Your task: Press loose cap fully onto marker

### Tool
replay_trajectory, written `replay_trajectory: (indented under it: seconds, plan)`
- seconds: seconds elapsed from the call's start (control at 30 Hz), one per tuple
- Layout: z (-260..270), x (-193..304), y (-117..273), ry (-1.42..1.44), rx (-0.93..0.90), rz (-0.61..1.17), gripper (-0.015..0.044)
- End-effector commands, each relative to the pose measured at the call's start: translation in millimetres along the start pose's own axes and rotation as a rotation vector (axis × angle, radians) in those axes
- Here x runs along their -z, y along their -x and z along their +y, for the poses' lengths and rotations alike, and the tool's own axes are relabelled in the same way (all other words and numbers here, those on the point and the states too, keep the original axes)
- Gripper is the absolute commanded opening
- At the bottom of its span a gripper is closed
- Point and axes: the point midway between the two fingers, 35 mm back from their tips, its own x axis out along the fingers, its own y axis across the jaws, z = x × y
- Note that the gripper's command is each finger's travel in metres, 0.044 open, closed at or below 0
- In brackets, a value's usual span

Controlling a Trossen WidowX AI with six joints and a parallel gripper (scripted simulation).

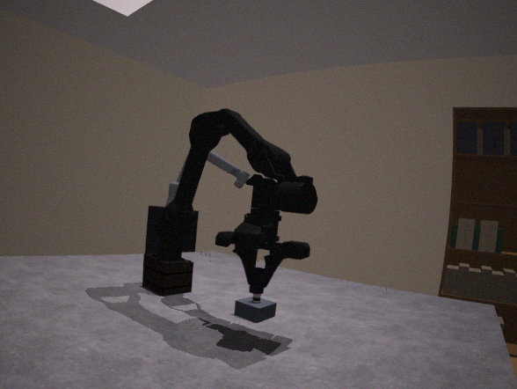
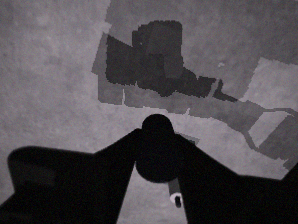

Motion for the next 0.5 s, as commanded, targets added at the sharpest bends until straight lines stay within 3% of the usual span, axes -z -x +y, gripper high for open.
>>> replay_trajectory:
  seconds: [0.0,0.47]
  plan:
    - [-4.5,12.5,3.7,-0.004,0.003,-0.001,0.0000]
    - [-24.1,64.6,18.2,-0.004,0.005,0.005,0.0000]
